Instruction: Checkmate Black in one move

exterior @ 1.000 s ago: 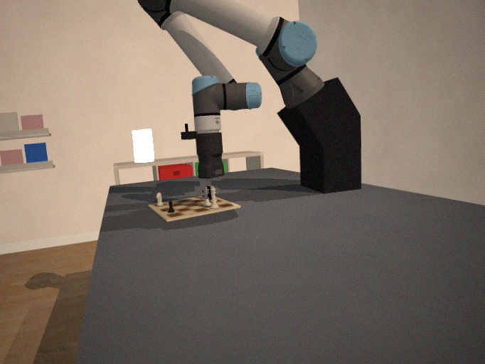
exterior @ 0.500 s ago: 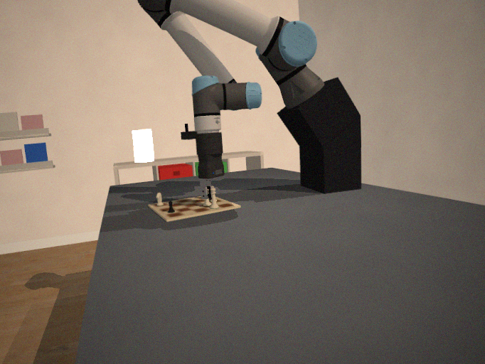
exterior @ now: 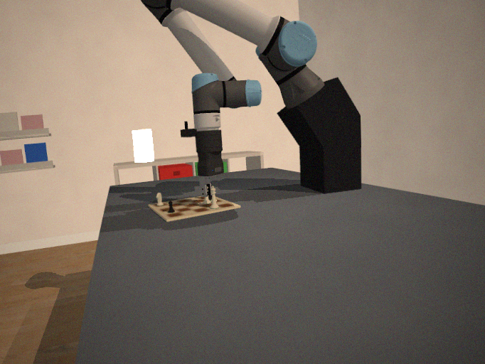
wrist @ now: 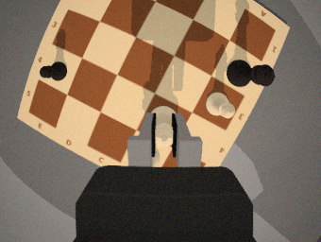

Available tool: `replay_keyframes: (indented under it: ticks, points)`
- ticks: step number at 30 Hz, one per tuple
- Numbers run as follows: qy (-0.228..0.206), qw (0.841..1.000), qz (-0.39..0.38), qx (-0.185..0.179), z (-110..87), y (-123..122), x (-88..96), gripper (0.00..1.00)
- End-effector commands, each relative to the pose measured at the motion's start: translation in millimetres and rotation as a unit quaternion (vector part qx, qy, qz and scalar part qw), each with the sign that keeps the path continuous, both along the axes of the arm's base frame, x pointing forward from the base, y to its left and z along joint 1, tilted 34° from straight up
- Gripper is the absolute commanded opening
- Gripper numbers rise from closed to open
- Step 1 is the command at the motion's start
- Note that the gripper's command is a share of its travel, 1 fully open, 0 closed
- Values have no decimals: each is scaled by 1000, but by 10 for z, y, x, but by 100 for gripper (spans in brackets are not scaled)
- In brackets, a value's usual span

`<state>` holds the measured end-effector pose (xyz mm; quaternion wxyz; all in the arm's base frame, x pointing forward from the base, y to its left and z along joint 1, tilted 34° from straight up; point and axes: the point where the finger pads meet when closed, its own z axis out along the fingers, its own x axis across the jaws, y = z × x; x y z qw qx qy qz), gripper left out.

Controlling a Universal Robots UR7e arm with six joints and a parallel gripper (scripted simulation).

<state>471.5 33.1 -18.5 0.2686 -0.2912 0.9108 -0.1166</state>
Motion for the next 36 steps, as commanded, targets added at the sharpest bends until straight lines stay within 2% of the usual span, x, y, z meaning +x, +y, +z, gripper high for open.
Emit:
replay_keyframes:
  ticks: [1, 26, 36]
  points:
    - [1, 1000, -1, 0, 82, 0, -72, 0]
    - [1, 1000, 0, 0, 591, 36, -416, 0]
    - [1, 1000, 0, 0, 705, 44, -493, 0]
